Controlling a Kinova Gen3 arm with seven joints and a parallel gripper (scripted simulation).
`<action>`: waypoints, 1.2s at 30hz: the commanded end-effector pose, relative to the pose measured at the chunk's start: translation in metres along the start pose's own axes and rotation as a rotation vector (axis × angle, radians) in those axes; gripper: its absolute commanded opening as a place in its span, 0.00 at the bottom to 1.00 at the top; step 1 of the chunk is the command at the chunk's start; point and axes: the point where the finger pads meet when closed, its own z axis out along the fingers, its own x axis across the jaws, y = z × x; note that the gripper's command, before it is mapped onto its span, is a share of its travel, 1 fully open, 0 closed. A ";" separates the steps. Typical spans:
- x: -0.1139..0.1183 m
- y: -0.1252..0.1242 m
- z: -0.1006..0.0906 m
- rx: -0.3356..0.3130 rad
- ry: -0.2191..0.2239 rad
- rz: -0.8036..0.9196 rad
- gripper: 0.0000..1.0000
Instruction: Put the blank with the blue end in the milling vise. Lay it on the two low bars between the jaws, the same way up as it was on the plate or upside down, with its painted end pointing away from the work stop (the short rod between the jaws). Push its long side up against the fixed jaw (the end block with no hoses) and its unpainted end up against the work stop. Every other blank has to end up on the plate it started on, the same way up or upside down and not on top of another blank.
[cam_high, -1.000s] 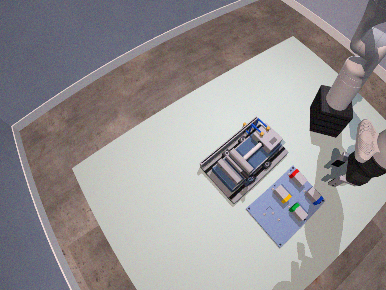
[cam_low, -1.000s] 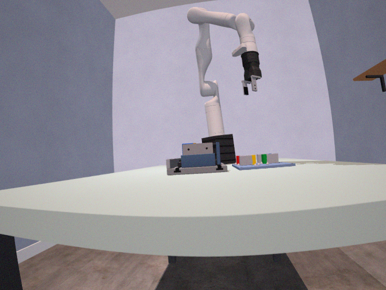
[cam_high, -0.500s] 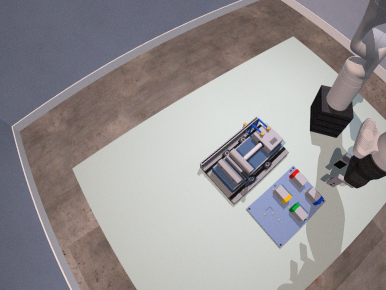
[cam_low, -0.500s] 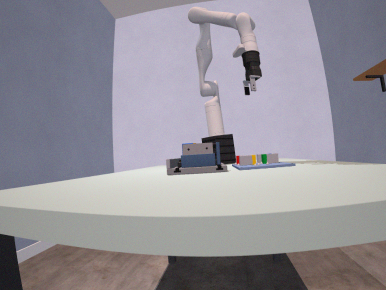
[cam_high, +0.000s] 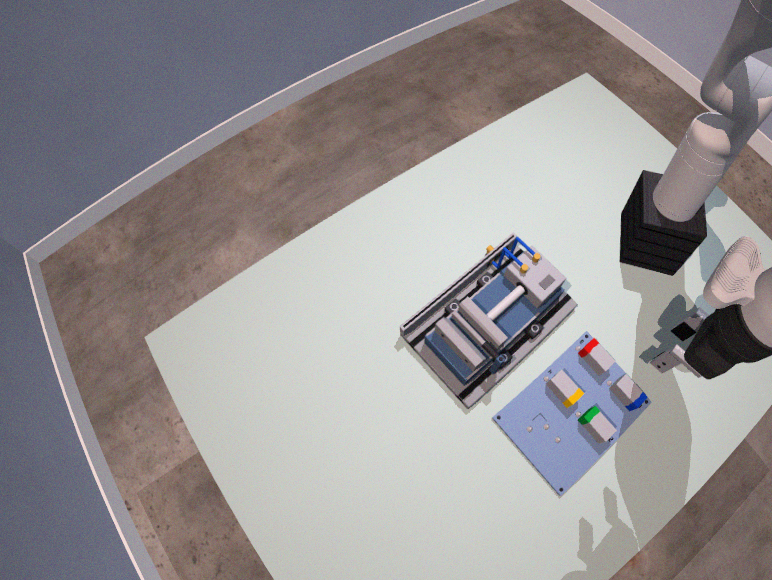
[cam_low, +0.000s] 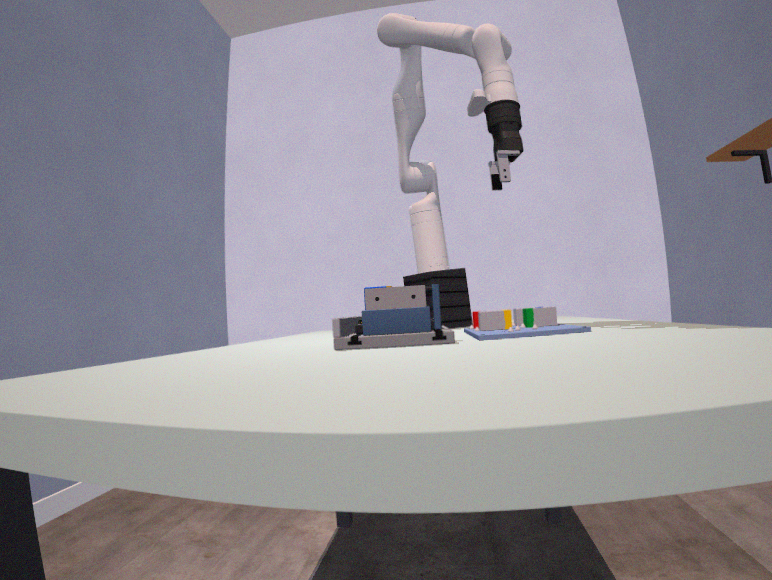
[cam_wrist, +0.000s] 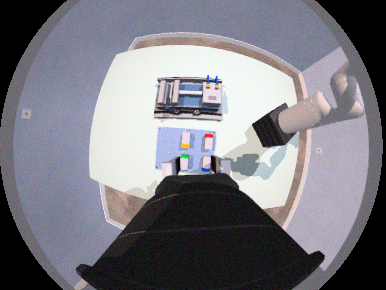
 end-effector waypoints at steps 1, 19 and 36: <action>0.000 0.001 -0.001 0.000 -0.002 0.023 1.00; 0.000 0.001 -0.001 0.000 -0.002 0.127 1.00; 0.000 0.001 -0.001 0.000 -0.002 0.127 1.00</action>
